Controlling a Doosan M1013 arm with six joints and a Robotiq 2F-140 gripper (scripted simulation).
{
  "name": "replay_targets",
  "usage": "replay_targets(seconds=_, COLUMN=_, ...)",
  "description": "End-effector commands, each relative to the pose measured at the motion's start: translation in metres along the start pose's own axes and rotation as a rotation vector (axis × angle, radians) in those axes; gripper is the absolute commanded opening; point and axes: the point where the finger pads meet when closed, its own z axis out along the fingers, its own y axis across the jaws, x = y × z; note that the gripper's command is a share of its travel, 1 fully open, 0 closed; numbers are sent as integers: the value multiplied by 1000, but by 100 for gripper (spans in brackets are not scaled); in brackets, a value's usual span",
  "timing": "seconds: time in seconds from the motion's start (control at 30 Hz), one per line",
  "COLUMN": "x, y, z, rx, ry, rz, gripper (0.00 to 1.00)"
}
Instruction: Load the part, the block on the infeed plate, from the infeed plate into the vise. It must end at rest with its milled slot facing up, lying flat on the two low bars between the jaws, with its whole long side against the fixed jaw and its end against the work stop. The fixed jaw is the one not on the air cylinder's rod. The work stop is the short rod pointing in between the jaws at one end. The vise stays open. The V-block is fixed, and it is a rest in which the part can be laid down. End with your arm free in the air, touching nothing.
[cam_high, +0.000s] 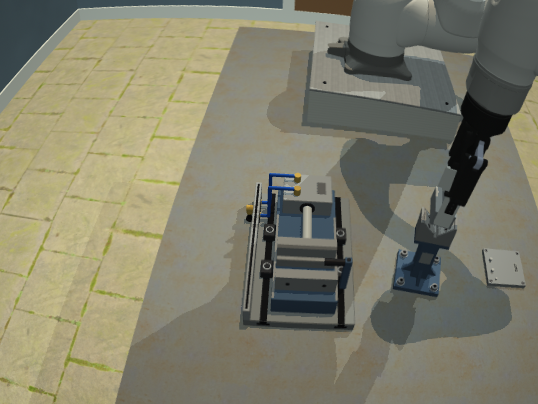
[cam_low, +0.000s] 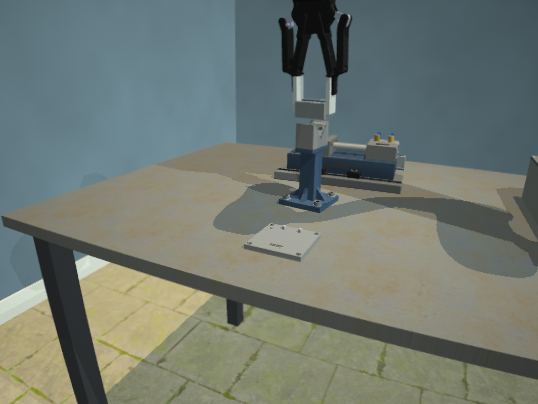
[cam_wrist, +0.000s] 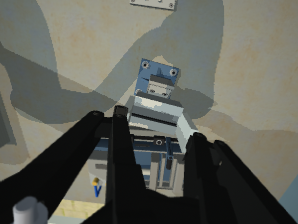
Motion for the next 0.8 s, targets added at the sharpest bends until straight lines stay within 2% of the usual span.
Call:
replay_targets(seconds=0.0, x=-2, y=-1, z=0, rx=-1, ry=23, rz=-1, gripper=0)
replay_targets(seconds=0.37, x=-3, y=-1, z=0, rx=-1, ry=66, rz=-1, gripper=0)
replay_targets(seconds=0.77, x=-4, y=-1, z=0, rx=-1, ry=82, rz=-1, gripper=0)
